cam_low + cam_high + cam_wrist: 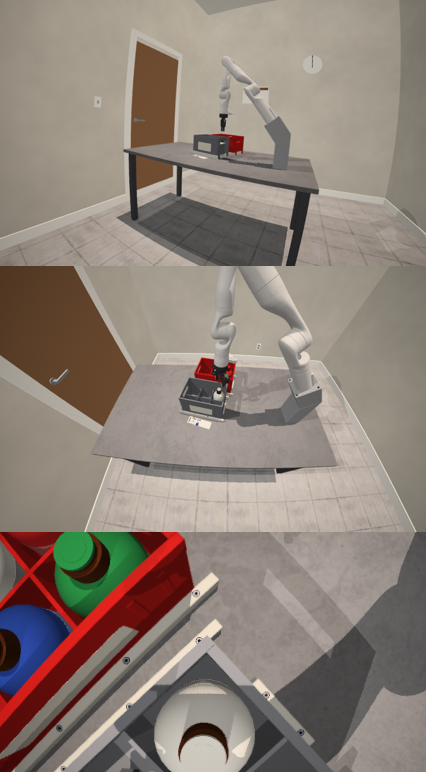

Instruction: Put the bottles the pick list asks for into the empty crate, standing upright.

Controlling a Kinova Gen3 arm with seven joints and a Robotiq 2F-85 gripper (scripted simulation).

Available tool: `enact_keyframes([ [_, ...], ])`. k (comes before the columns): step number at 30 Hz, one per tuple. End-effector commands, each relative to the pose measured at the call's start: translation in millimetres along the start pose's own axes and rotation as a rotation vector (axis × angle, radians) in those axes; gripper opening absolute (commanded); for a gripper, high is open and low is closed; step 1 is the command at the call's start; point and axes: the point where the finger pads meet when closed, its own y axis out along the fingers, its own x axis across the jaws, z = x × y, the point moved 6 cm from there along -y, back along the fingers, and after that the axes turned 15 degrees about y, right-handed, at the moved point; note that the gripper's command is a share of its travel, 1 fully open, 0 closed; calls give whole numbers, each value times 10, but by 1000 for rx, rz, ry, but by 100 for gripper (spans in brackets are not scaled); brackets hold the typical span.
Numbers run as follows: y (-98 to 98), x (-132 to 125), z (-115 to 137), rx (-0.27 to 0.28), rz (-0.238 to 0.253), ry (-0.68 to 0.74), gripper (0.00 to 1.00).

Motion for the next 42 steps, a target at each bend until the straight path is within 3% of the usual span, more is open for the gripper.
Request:
enact_keyframes([
  [1,-2,-2,-2,1,0,0,67],
  [29,-2,-2,-1,1,0,0,67],
  [42,-3,-563,135,1,0,0,67],
])
